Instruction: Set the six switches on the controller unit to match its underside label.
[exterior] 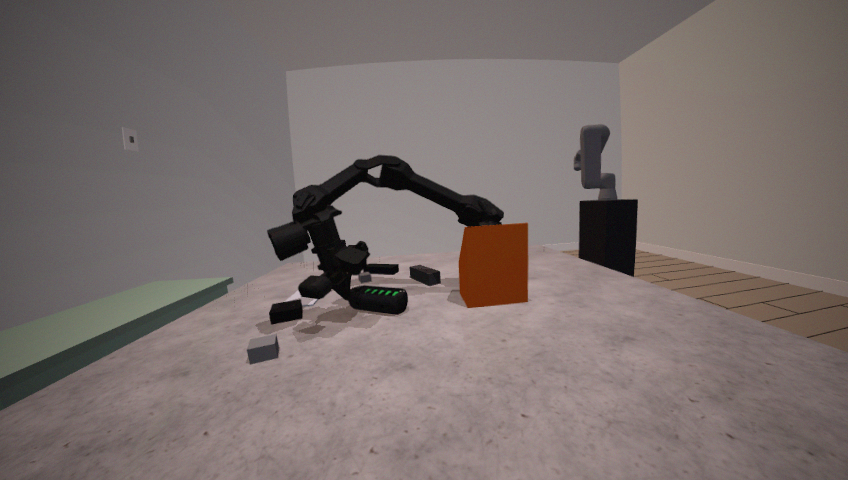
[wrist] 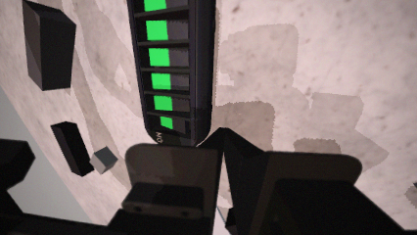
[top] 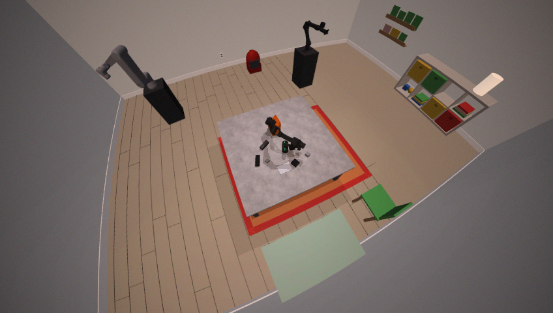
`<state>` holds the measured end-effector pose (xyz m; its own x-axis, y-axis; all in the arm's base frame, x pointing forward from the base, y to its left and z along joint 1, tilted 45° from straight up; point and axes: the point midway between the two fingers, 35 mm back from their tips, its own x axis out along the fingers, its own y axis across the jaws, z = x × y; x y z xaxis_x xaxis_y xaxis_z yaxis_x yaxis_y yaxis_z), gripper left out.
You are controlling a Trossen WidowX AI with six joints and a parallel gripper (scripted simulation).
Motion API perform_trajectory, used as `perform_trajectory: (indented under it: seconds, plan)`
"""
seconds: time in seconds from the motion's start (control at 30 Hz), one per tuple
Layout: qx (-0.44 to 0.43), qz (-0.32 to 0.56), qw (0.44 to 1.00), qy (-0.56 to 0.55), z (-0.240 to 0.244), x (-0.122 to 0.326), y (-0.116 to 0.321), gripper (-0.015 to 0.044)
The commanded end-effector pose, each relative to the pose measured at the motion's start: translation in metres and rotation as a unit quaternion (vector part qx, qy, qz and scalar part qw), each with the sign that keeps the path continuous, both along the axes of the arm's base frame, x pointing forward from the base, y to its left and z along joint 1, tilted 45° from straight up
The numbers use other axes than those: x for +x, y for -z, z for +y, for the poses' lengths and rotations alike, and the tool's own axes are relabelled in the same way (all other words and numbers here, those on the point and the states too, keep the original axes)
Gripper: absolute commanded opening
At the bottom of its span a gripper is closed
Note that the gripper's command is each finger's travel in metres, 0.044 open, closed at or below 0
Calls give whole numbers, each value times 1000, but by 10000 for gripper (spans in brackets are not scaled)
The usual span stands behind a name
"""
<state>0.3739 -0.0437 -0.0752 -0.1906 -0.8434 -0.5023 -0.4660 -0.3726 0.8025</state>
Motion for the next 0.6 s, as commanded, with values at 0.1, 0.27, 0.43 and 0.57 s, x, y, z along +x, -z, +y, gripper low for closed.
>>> perform_trajectory:
  seconds: [0.1, 0.27, 0.43, 0.57]
  plan:
    - [-2, 2, 1000, -2, -10, -1, 9, 0]
    - [-2, 2, 1000, -1, -15, -1, 15, 0]
    - [-3, 2, 1000, -1, -21, -2, 20, 0]
    - [-3, 3, 1000, -1, -25, -2, 23, 0]
